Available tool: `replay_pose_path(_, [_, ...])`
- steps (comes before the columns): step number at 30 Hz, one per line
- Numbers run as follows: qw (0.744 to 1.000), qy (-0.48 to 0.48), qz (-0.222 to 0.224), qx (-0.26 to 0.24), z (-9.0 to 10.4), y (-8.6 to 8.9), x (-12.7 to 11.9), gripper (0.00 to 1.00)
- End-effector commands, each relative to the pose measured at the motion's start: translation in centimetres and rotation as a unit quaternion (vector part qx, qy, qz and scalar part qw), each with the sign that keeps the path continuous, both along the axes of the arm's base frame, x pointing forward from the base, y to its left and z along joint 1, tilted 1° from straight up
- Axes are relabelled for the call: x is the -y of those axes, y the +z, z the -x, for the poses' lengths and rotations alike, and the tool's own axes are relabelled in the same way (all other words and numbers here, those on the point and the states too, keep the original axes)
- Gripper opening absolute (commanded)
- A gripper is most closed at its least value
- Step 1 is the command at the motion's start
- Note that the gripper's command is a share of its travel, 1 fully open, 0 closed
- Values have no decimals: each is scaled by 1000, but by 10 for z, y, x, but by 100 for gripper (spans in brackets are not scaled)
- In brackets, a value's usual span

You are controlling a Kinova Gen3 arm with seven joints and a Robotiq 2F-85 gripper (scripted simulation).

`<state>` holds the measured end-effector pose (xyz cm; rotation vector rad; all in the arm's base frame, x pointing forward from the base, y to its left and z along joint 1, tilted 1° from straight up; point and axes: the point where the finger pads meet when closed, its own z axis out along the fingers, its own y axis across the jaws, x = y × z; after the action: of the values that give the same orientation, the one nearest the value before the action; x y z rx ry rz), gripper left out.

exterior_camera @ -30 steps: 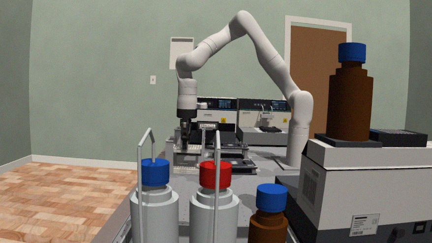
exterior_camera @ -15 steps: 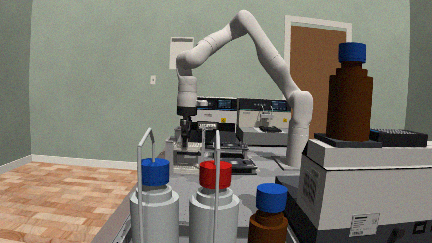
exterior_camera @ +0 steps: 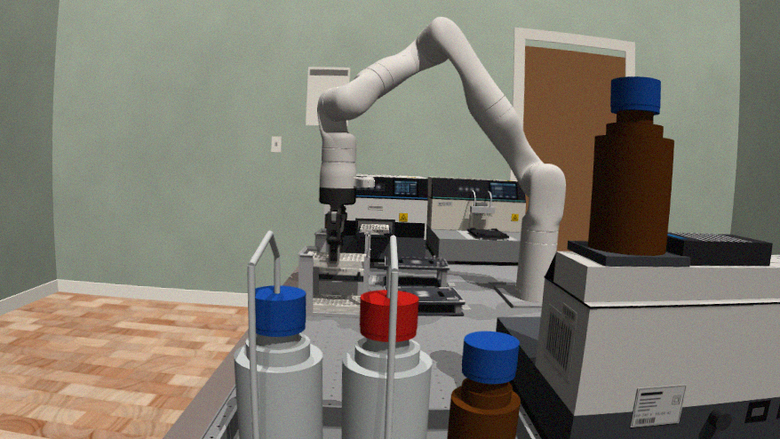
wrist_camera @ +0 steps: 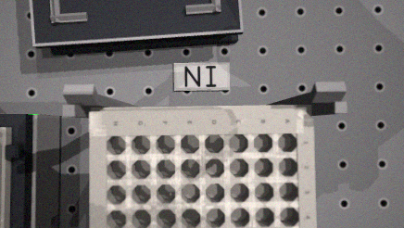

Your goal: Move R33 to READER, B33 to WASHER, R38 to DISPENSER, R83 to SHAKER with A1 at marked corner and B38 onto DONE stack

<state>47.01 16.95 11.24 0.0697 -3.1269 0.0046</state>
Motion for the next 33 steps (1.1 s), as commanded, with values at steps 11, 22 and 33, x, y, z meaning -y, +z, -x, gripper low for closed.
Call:
replay_pose_path(11, [1000, 0, -3, 0, 0, 11, -1, 94])
replay_pose_path(22, [1000, 0, -3, -1, 0, 17, -1, 94])
replay_pose_path(33, [1000, 0, -3, 0, 0, 25, -1, 94])
